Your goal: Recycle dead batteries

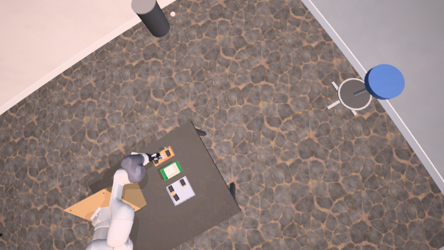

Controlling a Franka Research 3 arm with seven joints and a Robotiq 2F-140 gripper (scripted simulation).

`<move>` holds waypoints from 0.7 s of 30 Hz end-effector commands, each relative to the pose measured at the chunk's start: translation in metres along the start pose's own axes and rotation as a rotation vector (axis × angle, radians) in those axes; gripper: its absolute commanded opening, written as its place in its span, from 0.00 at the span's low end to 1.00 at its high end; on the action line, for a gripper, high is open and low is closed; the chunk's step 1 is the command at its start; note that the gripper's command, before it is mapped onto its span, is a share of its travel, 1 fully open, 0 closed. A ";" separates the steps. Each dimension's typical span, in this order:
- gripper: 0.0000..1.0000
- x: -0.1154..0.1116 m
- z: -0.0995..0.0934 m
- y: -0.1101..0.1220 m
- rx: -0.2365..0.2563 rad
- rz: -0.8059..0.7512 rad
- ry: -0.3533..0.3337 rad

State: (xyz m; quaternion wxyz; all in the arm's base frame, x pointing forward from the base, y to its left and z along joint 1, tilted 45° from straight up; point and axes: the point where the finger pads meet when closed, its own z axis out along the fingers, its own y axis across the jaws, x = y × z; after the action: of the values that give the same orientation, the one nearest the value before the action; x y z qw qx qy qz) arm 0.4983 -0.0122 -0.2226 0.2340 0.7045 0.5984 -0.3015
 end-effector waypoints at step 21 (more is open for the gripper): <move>0.16 0.002 0.011 0.002 -0.004 0.001 0.003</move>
State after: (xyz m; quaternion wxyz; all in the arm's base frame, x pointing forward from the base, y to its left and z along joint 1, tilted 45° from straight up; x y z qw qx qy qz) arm 0.4953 -0.0191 -0.2318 0.2325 0.7041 0.5990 -0.3023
